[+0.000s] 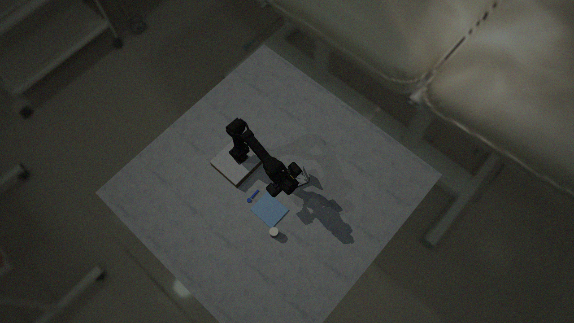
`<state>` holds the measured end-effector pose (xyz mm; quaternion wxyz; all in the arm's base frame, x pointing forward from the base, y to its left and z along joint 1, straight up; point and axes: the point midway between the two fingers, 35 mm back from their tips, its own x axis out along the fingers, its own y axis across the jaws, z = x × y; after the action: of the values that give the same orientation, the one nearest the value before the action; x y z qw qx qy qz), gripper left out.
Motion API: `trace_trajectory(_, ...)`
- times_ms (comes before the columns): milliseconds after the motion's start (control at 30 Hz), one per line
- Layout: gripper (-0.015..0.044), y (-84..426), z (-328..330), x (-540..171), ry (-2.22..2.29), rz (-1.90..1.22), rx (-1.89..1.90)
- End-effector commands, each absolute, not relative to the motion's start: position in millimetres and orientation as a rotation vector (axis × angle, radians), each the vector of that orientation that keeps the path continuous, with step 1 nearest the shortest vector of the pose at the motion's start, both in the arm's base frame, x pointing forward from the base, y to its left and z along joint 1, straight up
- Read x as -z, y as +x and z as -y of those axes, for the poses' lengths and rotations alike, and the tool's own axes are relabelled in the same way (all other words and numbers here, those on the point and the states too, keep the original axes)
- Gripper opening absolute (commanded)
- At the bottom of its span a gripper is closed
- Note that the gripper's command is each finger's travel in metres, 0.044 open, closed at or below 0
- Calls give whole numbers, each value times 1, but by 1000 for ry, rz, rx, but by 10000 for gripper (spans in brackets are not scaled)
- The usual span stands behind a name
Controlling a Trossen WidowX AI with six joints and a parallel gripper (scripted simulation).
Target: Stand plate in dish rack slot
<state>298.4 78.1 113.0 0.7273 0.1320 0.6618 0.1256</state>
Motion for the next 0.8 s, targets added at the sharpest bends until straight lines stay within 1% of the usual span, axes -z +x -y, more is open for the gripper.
trace_trajectory(0,0,303,-82,-98,298,-1425,-386)
trace_trajectory(367,0,315,-87,-69,291,-1230,-681)
trace_trajectory(767,0,314,-86,-50,255,-931,-945)
